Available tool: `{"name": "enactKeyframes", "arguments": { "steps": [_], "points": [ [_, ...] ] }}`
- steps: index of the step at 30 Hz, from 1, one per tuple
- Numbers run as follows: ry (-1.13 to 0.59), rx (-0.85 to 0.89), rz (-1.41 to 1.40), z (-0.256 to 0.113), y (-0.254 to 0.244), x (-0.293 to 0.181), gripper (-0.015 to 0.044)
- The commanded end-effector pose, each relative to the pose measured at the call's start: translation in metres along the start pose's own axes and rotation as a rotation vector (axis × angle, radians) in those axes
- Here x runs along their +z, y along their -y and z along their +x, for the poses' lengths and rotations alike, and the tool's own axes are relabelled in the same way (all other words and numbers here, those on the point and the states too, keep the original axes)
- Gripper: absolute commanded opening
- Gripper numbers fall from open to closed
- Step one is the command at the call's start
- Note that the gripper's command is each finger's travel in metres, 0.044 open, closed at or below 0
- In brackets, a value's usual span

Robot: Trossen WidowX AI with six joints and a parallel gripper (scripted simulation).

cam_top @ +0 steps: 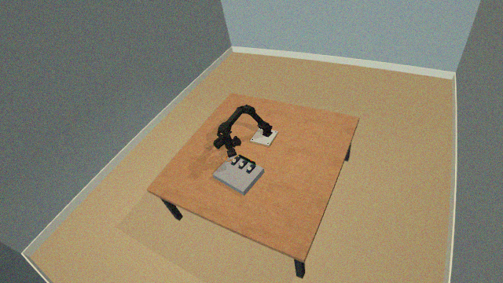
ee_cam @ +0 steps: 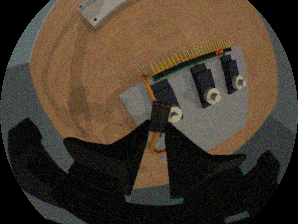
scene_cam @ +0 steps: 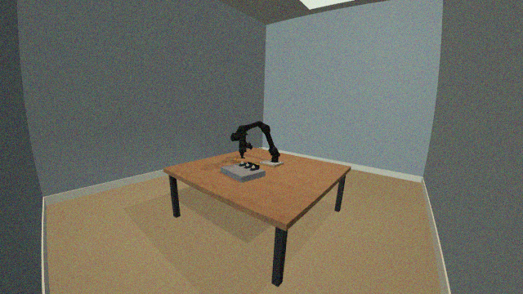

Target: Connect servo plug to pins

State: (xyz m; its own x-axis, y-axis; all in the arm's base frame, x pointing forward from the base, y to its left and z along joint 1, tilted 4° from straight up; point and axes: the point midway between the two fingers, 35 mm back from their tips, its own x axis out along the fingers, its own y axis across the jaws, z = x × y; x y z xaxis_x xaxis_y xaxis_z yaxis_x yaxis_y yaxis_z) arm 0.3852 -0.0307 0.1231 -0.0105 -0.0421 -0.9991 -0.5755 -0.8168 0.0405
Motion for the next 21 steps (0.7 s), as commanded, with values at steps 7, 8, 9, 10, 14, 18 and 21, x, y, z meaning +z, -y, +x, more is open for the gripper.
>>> {"name": "enactKeyframes", "arguments": {
  "steps": [7, 8, 9, 10, 14, 18, 21],
  "points": [
    [0.001, -0.004, 0.320, -0.003, 0.012, 0.024, 0.0000],
    [0.001, -0.004, 0.349, -0.003, 0.013, 0.026, 0.0000],
    [0.001, -0.004, 0.378, -0.003, 0.014, 0.028, 0.0000],
    [0.002, -0.005, 0.408, -0.003, 0.015, 0.030, 0.0000],
    [0.003, -0.005, 0.526, -0.004, 0.019, 0.039, 0.0000],
    [0.004, -0.005, 0.643, -0.004, 0.022, 0.048, 0.0000],
    [0.005, -0.005, 0.731, -0.004, 0.024, 0.054, 0.0000]
  ]
}}
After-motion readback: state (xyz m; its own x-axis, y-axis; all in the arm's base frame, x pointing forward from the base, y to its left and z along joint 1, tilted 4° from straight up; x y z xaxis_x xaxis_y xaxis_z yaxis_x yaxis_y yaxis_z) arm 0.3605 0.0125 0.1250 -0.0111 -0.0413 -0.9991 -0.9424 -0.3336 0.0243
